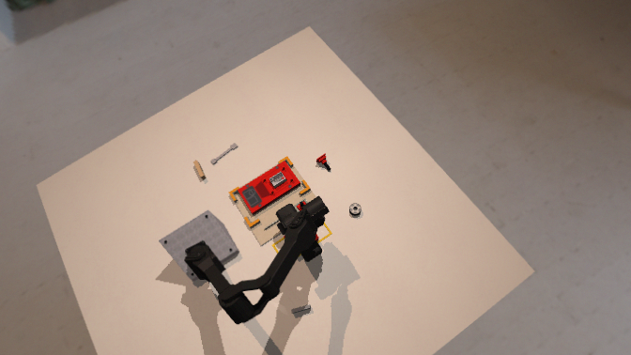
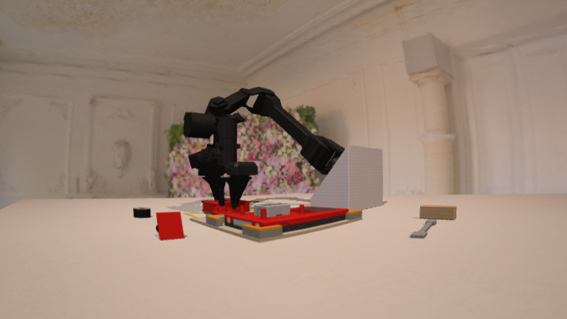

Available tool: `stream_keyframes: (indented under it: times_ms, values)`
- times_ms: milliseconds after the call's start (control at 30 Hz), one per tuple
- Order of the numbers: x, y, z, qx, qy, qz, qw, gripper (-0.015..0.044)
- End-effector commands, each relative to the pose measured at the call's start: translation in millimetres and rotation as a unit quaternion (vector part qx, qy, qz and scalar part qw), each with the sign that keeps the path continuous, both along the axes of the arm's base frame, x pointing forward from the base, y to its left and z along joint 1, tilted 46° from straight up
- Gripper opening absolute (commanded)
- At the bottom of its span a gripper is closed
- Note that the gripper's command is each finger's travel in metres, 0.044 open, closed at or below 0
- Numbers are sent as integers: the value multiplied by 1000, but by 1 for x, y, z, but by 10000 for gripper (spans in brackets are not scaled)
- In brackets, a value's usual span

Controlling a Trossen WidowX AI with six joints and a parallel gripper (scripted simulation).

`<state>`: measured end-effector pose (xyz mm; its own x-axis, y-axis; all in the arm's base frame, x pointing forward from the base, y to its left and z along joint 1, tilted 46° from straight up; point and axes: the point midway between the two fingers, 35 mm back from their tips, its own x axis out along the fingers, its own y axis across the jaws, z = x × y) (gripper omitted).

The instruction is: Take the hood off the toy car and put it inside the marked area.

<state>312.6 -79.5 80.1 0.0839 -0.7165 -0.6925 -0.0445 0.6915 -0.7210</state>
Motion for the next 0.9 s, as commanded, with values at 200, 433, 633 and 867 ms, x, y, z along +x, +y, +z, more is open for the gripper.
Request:
stream_keyframes:
  times_ms: [200,433,633,867]
  values:
    - [0,-4,-3,-2,1,1,1000,0]
    - [0,-3,-2,0,0,0,1000,184]
    - [0,-3,-2,0,0,0,1000,341]
    - [0,13,11,1,0,0,1000,440]
